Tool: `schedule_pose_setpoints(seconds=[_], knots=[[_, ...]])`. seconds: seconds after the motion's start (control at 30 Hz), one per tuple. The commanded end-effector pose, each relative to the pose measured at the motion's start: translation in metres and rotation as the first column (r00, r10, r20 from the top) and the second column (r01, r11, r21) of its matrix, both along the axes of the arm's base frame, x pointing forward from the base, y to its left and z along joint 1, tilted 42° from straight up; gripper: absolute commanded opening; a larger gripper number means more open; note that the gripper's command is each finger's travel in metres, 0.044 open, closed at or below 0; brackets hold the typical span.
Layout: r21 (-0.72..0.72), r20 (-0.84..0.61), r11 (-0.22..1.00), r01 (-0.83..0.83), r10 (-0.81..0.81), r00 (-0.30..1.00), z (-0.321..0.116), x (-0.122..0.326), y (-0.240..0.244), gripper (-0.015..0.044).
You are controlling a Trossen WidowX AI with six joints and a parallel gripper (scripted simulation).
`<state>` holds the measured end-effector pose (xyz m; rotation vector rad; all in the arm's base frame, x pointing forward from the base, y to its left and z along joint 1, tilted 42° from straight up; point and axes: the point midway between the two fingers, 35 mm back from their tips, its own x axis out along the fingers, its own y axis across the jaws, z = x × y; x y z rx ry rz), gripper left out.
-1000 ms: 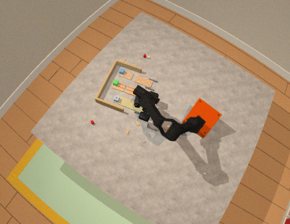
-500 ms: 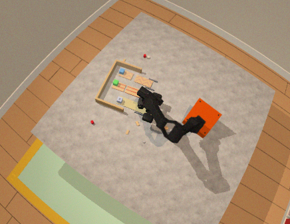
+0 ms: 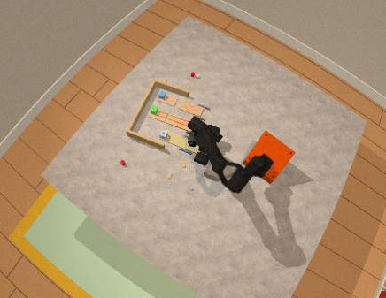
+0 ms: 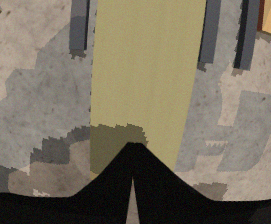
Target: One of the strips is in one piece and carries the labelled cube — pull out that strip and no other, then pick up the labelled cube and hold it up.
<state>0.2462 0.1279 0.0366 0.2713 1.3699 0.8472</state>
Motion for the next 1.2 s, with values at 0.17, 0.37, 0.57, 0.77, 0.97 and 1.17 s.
schedule_pose_setpoints(seconds=[0.17, 0.37, 0.57, 0.77, 0.97, 1.17], knots=[[-0.002, -0.019, 1.0, -0.009, 0.009, 1.0, -0.007, -0.019, -0.003, 0.0], [-0.003, -0.02, 1.0, -0.009, 0.009, 1.0, -0.009, -0.028, -0.006, 0.0], [-0.003, -0.02, 1.0, -0.009, 0.009, 1.0, -0.011, -0.036, -0.009, 0.0], [-0.003, -0.021, 1.0, -0.009, 0.009, 1.0, -0.013, -0.045, -0.012, 0.0], [-0.003, -0.021, 1.0, -0.009, 0.009, 1.0, -0.015, -0.053, -0.015, 0.0], [-0.003, -0.022, 1.0, -0.009, 0.009, 1.0, -0.017, -0.061, -0.018, 0.0]])
